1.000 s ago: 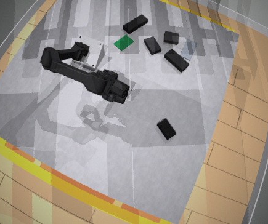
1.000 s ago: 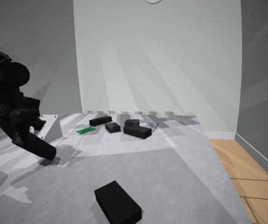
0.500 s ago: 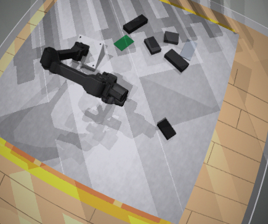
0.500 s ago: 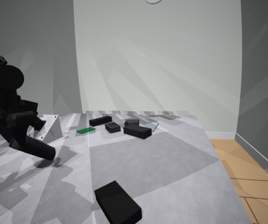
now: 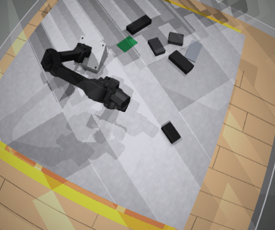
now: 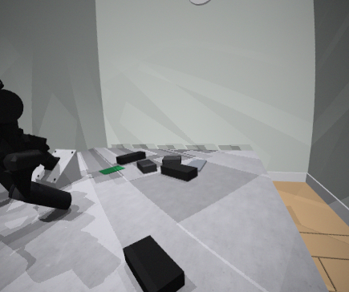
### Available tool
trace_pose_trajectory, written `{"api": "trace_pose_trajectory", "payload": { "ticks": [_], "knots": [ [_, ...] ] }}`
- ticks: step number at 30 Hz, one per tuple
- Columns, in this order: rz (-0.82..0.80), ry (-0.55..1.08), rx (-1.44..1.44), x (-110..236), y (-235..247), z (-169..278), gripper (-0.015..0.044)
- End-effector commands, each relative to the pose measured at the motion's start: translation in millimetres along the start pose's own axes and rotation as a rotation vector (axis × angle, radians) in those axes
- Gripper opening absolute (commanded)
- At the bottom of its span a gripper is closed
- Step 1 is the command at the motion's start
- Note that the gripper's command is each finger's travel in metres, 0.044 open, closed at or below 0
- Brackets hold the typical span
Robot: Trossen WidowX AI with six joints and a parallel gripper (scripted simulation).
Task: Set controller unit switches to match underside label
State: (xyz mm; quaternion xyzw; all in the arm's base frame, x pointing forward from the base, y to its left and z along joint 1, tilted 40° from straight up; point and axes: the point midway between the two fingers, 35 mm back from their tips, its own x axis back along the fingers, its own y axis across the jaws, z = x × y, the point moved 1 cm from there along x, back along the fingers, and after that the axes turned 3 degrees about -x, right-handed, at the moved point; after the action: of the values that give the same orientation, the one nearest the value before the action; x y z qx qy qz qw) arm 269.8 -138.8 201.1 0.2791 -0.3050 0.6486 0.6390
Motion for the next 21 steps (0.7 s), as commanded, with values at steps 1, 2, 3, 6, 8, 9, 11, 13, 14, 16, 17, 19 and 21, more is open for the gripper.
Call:
{"api": "trace_pose_trajectory", "payload": {
  "ticks": [1,2,3,6,8,9,11,13,14,16,17,19,21],
  "knots": [
    [-0.009,-0.014,0.013,-5,2,-2,0.0338],
    [-0.009,-0.014,0.013,-6,2,-1,0.0338],
    [-0.009,-0.014,0.013,-6,2,-1,0.0338],
    [-0.009,-0.014,0.013,-8,2,1,0.0338],
    [-0.009,-0.014,0.013,-9,2,2,0.0338],
    [-0.009,-0.014,0.013,-10,2,2,0.0338],
    [-0.009,-0.014,0.013,-11,2,3,0.0338],
    [-0.009,-0.013,0.013,-12,2,4,0.0338],
    [-0.009,-0.013,0.013,-13,2,5,0.0338],
    [-0.009,-0.013,0.013,-14,2,6,0.0338],
    [-0.009,-0.013,0.013,-15,2,6,0.0338],
    [-0.009,-0.013,0.013,-16,2,7,0.0338],
    [-0.009,-0.013,0.013,-17,2,8,0.0338]
  ]
}}
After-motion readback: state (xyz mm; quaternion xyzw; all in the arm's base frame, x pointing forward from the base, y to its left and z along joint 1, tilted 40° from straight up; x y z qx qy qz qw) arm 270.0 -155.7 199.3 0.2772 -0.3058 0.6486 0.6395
